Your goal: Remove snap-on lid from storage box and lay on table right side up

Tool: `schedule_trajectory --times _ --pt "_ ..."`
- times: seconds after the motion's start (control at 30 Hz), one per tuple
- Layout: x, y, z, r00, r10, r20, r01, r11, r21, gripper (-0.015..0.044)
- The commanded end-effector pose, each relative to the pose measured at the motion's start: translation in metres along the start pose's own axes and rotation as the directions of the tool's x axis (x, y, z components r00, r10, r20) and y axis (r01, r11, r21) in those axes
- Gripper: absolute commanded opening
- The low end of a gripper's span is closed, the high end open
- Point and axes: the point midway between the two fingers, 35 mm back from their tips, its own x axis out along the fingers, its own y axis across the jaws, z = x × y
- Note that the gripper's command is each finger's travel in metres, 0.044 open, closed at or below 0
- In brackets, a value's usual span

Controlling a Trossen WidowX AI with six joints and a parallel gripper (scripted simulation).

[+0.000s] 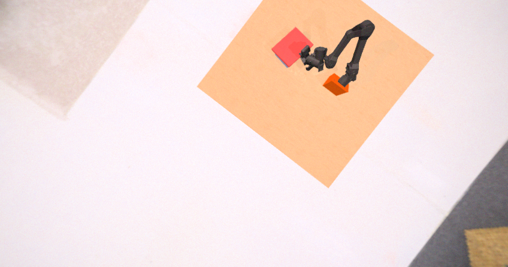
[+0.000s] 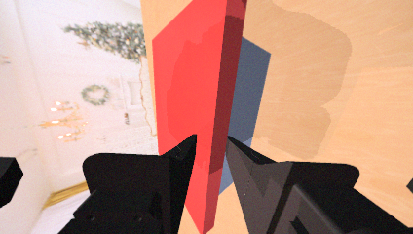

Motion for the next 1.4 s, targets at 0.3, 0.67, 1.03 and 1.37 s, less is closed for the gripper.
schedule_trajectory --times 0.3,0.67,1.03,1.37 --pt "0.001 0.000 0.000 1.000 -0.001 -0.001 0.001 1.000 -0.004 0.0000" --pt "0.000 0.002 0.000 1.000 0.002 -0.002 -0.002 1.000 -0.002 0.0000" --pt "-0.008 0.014 0.000 1.000 0.002 -0.003 -0.002 1.000 -0.002 0.0000" --pt "-0.015 0.026 0.000 1.000 0.002 -0.004 -0.002 1.000 -0.001 0.0000"
